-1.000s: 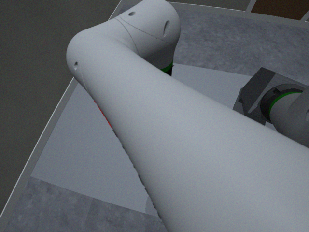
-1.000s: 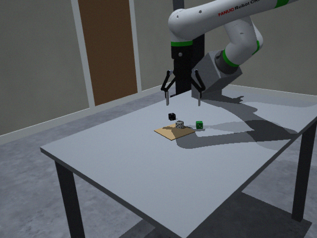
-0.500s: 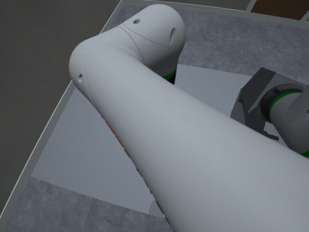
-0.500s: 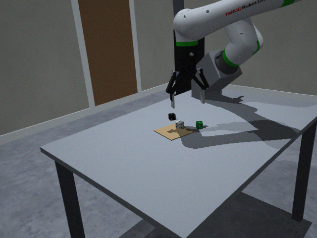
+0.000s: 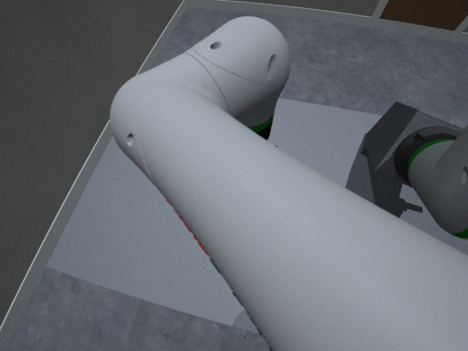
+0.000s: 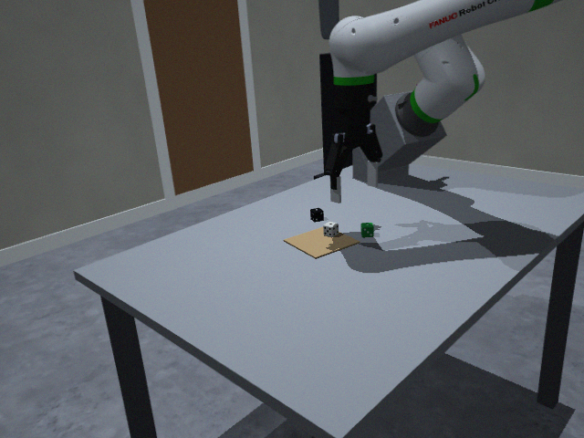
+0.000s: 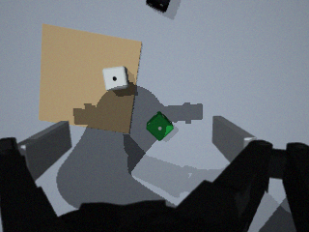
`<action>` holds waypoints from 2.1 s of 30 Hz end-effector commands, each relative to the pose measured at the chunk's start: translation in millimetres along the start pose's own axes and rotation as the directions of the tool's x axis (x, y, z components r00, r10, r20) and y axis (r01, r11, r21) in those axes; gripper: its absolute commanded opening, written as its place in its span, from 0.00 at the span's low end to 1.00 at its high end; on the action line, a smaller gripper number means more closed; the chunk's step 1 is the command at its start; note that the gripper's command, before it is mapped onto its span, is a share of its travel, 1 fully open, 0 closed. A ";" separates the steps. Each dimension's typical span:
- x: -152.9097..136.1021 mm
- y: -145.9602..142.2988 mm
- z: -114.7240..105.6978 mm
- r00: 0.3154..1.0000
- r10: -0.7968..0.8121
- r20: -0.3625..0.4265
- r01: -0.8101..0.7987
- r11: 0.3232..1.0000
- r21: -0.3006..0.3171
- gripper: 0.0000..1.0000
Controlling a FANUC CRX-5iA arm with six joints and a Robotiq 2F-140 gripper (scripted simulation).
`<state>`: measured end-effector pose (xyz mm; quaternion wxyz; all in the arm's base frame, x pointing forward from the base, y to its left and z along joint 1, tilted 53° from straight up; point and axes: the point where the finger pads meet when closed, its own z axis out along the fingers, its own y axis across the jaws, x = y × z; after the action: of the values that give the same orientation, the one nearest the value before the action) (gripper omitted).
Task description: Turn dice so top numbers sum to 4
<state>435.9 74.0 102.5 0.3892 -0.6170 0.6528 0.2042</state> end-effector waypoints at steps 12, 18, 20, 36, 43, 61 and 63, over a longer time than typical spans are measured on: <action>-16.6 15.3 1.7 0.851 -0.525 0.004 0.525 0.851 0.008 1.00; -21.1 20.0 2.2 0.757 -0.653 0.003 0.653 0.757 0.009 1.00; -22.0 20.9 2.3 0.736 -0.677 0.003 0.677 0.736 0.009 1.00; -22.2 21.2 2.3 0.729 -0.684 0.003 0.684 0.729 0.009 0.28; -22.2 21.2 2.3 0.729 -0.684 0.003 0.684 0.729 0.009 0.28; -22.2 21.2 2.5 0.729 -0.684 0.003 0.684 0.729 0.009 0.28; -22.2 21.2 2.8 0.729 -0.684 0.003 0.684 0.729 0.009 0.28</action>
<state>414.6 93.8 113.2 0.4413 -0.8118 0.3795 0.0463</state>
